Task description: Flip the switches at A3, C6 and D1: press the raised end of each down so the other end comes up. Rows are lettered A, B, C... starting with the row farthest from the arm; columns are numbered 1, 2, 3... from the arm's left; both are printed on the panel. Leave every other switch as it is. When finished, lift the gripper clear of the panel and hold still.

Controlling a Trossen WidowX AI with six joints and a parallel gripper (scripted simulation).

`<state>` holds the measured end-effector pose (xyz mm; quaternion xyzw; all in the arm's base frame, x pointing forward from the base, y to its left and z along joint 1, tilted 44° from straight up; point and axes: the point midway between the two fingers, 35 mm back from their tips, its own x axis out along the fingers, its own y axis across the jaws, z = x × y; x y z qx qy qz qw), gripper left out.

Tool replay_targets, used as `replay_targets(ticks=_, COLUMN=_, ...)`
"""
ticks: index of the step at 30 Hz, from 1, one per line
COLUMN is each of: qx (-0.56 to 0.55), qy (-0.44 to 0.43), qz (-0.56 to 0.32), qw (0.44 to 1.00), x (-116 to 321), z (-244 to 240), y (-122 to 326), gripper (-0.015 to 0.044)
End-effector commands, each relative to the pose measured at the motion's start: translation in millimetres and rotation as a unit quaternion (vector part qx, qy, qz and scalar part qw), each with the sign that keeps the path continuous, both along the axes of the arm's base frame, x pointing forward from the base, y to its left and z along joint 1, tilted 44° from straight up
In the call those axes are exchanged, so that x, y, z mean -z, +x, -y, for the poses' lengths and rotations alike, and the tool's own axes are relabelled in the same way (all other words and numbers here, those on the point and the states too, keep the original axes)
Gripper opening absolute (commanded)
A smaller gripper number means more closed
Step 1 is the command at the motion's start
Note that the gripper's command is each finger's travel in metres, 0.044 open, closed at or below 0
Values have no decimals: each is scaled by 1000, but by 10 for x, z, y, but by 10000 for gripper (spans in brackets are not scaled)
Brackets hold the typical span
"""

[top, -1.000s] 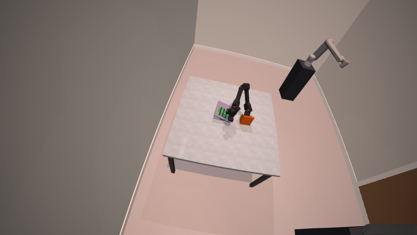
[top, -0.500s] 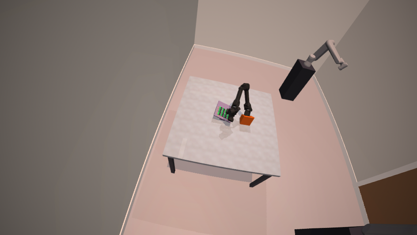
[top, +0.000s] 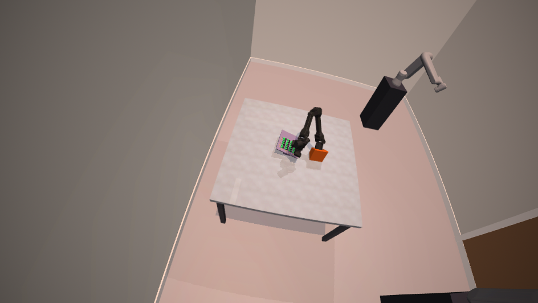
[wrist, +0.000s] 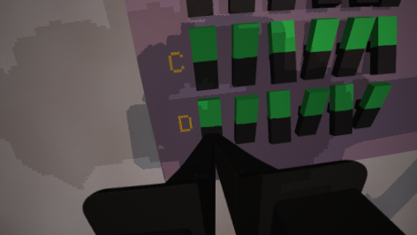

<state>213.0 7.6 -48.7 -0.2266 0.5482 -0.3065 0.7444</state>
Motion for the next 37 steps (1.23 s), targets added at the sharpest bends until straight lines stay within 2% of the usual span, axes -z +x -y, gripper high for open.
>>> replay_targets(ticks=1, qx=-2, qy=-2, qz=-1, qw=1000, x=2, z=7, y=3, gripper=0)
replay_targets(ticks=6, qx=0, qy=2, qz=-2, qw=1000, x=-43, z=-60, y=-2, gripper=0)
replay_targets(ticks=11, qx=6, qy=3, qz=-11, qw=1000, x=-421, z=-444, y=-103, gripper=0)
replay_targets(ticks=16, qx=6, qy=3, qz=-12, qw=1000, x=-450, z=-451, y=-93, gripper=0)
replay_targets(ticks=23, qx=6, qy=1, qz=-11, qw=1000, x=-1044, z=-103, y=423, gripper=0)
replay_targets(ticks=37, qx=6, qy=0, qz=-10, qw=1000, x=-1064, z=-90, y=436, gripper=0)
